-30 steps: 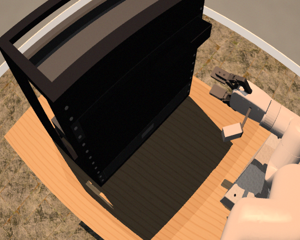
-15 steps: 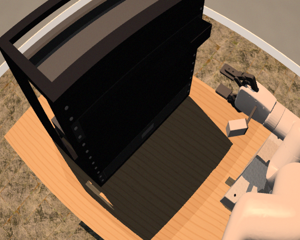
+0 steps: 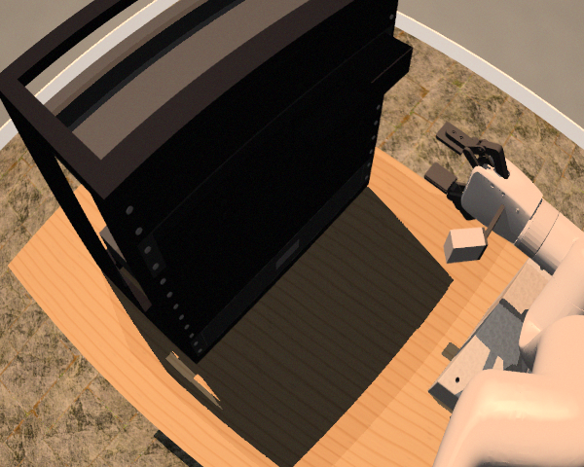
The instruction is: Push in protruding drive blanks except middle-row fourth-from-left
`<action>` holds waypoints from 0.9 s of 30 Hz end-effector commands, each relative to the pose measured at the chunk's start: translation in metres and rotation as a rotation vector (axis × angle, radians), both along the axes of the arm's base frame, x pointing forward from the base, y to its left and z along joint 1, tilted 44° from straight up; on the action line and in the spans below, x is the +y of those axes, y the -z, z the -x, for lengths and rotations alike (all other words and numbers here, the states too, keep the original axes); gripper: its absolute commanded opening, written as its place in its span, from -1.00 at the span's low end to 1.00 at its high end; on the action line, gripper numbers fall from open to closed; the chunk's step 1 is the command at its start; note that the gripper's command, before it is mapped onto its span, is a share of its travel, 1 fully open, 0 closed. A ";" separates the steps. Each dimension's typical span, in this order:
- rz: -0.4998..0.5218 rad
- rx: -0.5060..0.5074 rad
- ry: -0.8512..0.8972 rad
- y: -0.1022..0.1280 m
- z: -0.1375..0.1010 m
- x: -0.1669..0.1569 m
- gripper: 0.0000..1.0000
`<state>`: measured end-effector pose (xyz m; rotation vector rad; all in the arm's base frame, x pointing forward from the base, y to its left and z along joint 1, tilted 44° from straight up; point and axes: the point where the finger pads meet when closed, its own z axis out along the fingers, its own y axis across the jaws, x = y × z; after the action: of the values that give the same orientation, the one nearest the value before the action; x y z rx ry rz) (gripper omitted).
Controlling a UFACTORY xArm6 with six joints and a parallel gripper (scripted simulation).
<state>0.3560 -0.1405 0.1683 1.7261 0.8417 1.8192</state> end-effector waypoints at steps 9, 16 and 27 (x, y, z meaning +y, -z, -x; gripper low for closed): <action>-0.008 0.003 0.007 0.001 0.000 -0.002 1.00; -0.008 0.003 0.007 0.001 0.000 -0.002 1.00; -0.008 0.003 0.007 0.002 -0.001 -0.003 1.00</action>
<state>0.3552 -0.1419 0.1665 1.7380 0.8288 1.8191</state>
